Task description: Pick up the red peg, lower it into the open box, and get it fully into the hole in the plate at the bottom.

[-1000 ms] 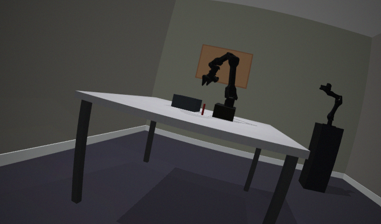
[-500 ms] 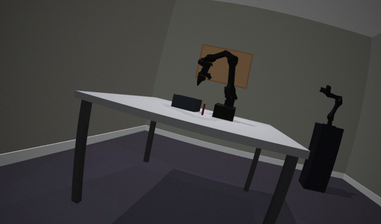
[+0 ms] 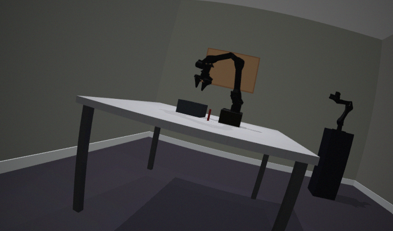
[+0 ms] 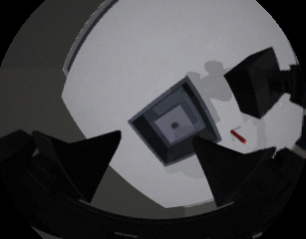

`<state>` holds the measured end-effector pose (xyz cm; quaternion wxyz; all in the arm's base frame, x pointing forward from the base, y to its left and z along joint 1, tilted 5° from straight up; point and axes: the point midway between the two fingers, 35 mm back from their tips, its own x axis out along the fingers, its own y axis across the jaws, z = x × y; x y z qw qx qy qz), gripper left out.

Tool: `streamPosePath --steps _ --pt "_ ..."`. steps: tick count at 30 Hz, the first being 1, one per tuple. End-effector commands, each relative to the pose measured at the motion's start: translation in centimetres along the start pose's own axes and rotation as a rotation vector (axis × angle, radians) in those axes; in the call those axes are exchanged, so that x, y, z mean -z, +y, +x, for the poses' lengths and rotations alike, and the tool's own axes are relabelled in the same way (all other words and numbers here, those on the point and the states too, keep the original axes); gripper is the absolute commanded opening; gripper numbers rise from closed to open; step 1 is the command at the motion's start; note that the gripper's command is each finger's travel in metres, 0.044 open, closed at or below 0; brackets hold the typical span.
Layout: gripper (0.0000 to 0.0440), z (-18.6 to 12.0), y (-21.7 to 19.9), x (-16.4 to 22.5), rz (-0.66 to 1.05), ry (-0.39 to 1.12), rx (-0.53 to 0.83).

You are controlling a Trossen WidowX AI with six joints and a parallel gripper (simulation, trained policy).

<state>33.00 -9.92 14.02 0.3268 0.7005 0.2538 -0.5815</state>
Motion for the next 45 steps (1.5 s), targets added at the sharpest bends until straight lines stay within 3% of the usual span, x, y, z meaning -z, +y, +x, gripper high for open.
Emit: streamPosePath --steps 1,21,34,45 --pt "0.044 -0.2 -1.6 1.1 -0.101 -0.013 0.019" --pt "0.044 -0.4 -13.9 6.7 -0.771 -0.081 0.208" --pt "0.044 0.4 -22.6 6.6 -1.173 -0.142 0.356" --pt "0.044 2.6 -27.5 5.8 -1.393 -0.183 0.421"
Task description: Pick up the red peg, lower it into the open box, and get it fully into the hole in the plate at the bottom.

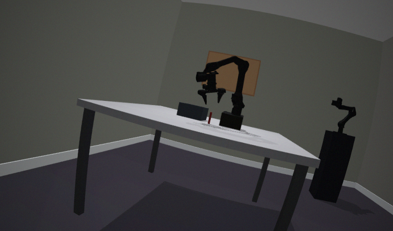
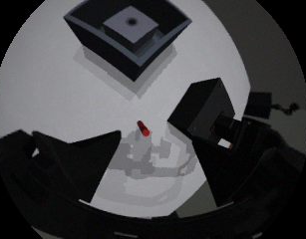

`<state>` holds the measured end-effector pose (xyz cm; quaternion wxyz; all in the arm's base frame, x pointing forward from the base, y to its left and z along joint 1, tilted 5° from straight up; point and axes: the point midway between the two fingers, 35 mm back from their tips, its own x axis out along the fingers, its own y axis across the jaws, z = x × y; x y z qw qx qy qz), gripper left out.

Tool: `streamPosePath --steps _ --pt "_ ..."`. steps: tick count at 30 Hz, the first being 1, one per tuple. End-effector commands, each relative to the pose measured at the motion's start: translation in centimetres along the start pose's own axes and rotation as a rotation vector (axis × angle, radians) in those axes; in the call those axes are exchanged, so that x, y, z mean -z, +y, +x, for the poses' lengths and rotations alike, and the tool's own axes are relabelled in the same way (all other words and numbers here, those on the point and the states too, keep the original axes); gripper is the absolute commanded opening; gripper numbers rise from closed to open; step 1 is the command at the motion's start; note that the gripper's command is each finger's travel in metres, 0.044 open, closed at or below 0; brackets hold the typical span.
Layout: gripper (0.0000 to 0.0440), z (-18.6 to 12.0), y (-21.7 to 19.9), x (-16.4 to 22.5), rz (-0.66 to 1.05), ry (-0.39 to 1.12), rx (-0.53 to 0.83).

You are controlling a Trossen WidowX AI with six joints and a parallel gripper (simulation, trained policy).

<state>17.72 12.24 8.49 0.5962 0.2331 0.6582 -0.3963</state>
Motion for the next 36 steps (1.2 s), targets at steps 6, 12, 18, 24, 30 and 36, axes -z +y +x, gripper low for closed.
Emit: streamPosePath --steps 6,12,18,24,30,36 --pt "0.044 3.1 0.1 1.7 -0.107 -0.027 0.028" --pt "0.044 5.7 0.6 2.2 -0.162 -0.05 0.015" --pt "0.044 8.3 1.5 2.4 -0.202 -0.07 -0.018" --pt "0.043 10.5 2.2 2.3 -0.234 -0.083 -0.046" --pt "0.0287 12.1 2.2 2.4 -0.25 -0.075 -0.031" --pt "0.0131 12.8 2.2 2.4 -0.243 -0.065 0.0"
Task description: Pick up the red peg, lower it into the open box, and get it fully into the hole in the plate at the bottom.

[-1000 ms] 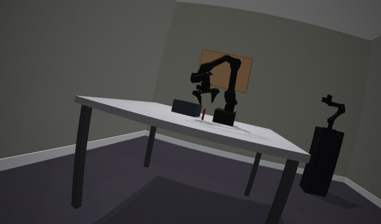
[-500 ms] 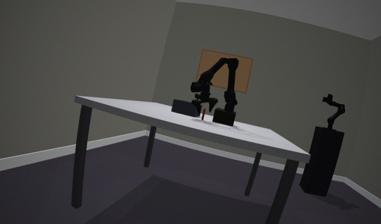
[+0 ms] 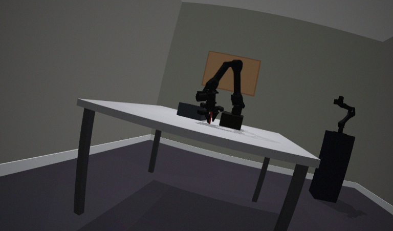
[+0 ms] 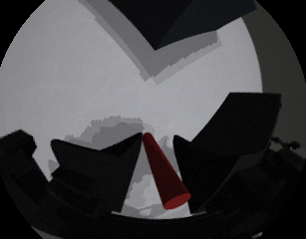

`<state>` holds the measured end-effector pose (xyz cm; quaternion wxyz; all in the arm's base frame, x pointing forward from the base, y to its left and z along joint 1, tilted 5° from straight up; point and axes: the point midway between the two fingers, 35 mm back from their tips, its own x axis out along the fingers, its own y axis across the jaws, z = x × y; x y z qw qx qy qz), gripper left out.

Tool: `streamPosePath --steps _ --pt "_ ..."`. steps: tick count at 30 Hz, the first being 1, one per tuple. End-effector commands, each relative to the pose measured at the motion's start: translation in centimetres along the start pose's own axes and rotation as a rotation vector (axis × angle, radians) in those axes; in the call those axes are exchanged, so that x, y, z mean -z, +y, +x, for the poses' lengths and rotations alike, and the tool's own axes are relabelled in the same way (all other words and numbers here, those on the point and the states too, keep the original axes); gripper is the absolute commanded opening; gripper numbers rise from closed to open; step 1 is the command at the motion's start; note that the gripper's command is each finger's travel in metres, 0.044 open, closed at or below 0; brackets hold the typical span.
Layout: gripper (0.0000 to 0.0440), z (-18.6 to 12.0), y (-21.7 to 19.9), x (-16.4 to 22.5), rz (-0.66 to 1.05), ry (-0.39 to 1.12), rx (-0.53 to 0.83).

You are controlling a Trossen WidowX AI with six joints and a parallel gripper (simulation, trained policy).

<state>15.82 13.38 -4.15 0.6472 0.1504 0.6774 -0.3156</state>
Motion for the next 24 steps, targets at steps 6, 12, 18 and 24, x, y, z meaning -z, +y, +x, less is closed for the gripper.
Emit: streamPosePath --steps 6,12,18,24 --pt "0.0011 0.6 -0.1 -0.1 -0.003 0.005 0.054" --pt "0.0 -1.5 0.5 -1.3 -0.006 -0.038 0.039" --pt "0.0 -3.8 0.8 -2.6 0.001 -0.073 0.026" --pt "0.0 -6.3 0.8 -4.1 0.022 -0.106 0.015"
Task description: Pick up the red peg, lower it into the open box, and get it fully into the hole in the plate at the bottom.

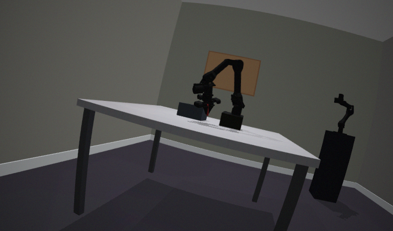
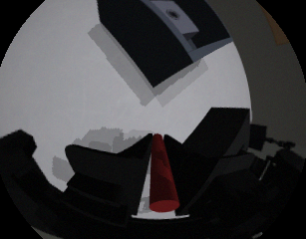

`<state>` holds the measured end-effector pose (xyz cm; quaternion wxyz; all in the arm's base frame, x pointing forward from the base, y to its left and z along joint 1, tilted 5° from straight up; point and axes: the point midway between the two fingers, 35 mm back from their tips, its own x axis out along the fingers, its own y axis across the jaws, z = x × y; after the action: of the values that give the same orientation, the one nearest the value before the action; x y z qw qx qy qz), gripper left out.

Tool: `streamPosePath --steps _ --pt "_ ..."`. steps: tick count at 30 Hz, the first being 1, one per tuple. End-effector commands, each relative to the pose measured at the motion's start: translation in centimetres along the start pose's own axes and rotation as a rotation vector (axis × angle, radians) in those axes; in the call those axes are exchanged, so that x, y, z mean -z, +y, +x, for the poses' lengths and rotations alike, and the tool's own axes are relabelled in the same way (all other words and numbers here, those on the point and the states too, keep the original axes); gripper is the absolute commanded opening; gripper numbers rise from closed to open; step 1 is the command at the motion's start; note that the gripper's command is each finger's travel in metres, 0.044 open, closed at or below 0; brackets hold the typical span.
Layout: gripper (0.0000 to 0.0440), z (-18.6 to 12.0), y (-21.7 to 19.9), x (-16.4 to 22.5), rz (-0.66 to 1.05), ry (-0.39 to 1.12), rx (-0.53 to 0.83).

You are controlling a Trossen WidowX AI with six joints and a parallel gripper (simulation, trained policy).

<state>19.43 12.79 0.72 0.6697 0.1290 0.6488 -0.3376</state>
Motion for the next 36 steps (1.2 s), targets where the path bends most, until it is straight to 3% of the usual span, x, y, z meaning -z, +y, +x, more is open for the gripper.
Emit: streamPosePath --steps 1,10,19,36 --pt "0.0 -1.6 0.2 -1.1 0.016 -0.023 -0.022" --pt "0.0 -4.5 0.1 -4.5 0.105 -0.063 -0.04" --pt "0.0 -5.6 -0.5 -9.0 0.216 -0.092 -0.057" --pt "0.0 -3.3 -2.6 -17.3 0.315 -0.097 -0.064"
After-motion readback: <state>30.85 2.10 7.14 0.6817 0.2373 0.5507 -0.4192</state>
